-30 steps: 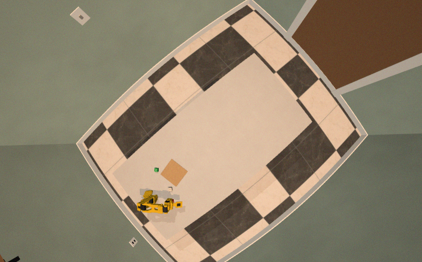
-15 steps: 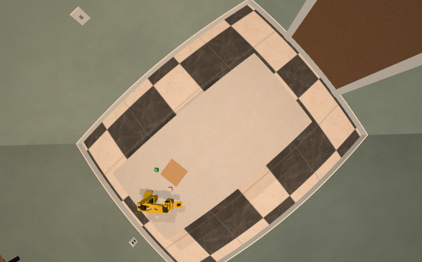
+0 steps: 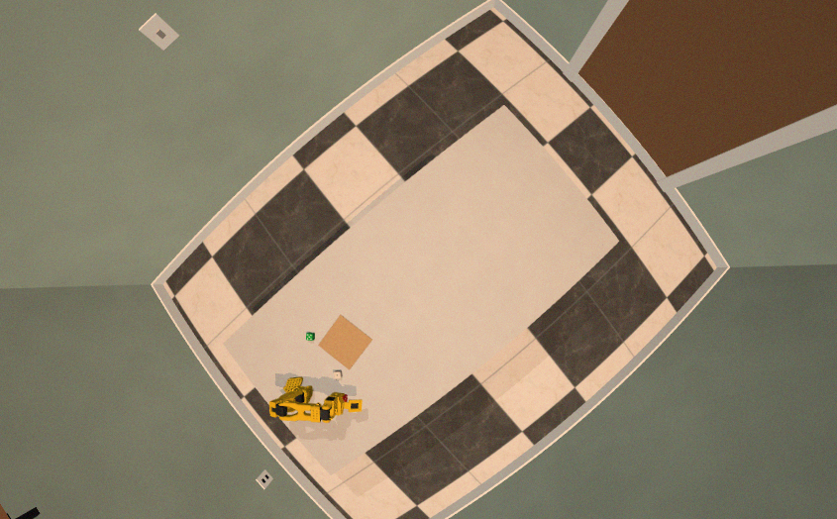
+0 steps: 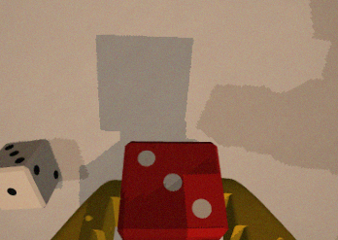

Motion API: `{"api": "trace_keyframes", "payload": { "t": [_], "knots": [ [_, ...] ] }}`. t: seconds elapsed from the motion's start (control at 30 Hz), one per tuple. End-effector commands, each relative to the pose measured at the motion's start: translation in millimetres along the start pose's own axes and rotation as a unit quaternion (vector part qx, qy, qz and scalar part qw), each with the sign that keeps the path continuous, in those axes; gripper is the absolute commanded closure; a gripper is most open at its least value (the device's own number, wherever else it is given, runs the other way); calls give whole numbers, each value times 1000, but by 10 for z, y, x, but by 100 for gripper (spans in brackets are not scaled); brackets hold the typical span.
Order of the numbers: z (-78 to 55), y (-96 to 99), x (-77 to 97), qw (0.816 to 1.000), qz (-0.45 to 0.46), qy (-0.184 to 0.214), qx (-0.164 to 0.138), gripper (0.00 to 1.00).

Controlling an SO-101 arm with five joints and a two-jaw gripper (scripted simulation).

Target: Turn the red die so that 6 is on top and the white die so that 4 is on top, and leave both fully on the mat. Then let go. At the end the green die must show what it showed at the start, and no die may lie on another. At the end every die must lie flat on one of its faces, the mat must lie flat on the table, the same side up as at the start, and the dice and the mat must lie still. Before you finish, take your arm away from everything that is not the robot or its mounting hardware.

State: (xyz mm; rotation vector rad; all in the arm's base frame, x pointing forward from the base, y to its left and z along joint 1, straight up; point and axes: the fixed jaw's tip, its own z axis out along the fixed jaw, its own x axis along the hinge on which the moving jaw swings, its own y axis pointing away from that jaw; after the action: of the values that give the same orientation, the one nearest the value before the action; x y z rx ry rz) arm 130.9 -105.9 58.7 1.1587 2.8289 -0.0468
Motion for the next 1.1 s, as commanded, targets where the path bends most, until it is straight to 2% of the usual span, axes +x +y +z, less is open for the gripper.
{"api": "trace_keyframes", "payload": {
  "t": [0.0,0.07,0.23,0.37,0.8,0.93,1.07],
  "knots": [
    [-51,15,-126,997,-2,-71,-5,100],
    [-51,15,-126,997,-2,-71,-5,100],
    [-48,17,-215,992,-3,-129,-7,100],
    [-53,18,-260,987,-4,-159,-9,100],
    [-51,19,-291,984,-4,-178,-9,100],
    [-38,21,-339,979,-5,-202,-10,100],
    [-24,23,-413,970,-6,-243,-12,100]
  ]
}}
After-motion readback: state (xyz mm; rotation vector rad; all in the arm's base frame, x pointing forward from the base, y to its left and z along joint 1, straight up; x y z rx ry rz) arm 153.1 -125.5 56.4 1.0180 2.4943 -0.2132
